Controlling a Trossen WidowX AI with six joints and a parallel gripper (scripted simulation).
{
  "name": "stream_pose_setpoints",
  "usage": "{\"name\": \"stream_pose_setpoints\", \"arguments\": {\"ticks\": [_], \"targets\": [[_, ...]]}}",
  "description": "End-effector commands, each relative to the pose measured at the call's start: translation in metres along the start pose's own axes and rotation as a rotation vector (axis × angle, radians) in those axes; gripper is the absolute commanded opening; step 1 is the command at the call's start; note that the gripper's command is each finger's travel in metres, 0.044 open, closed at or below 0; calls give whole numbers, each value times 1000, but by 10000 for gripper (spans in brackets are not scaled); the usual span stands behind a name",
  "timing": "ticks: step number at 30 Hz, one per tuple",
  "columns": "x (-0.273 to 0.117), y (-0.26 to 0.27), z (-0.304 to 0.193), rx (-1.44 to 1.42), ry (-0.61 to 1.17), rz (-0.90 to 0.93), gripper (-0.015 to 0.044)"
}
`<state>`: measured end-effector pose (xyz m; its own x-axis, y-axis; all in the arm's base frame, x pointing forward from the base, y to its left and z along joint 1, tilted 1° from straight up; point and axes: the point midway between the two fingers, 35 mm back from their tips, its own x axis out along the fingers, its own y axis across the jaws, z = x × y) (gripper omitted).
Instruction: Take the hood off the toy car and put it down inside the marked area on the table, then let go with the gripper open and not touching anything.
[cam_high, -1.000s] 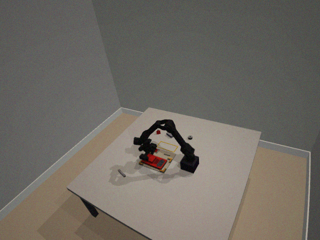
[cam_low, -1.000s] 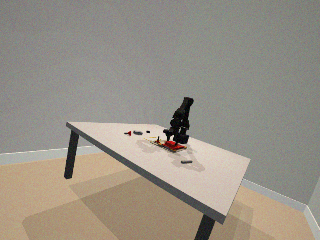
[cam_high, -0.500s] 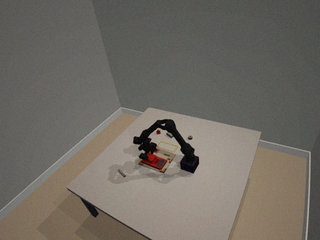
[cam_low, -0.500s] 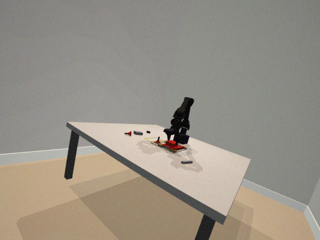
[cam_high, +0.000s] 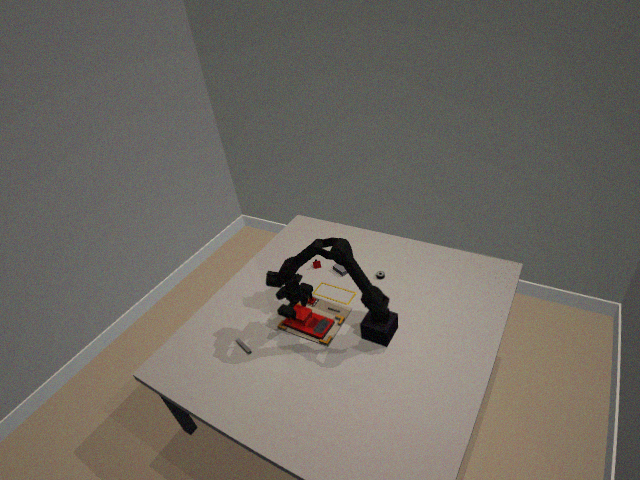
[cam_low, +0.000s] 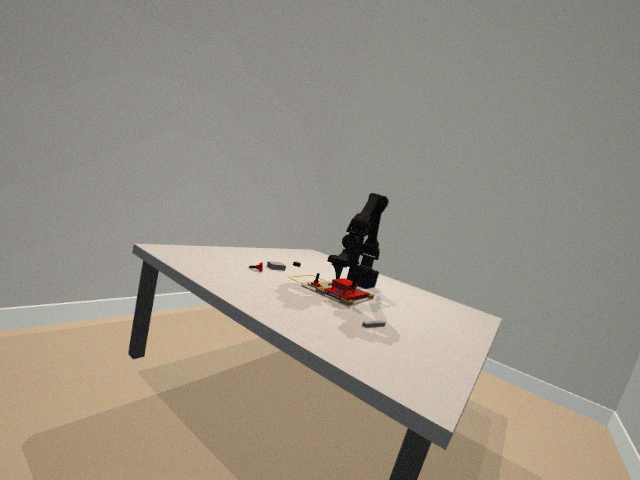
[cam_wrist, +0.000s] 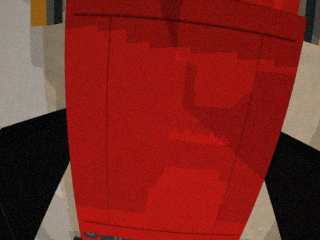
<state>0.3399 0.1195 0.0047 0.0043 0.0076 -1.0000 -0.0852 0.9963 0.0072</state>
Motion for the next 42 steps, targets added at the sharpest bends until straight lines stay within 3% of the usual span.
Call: {"name": "stream_pose_setpoints", "arguments": {"ticks": [1, 11, 23, 42], "targets": [[-4, 0, 0, 0, 0, 0, 0], [-12, 0, 0, 0, 0, 0, 0], [-54, 0, 0, 0, 0, 0, 0], [-48, -41, 2, -19, 2, 9, 0]]}}
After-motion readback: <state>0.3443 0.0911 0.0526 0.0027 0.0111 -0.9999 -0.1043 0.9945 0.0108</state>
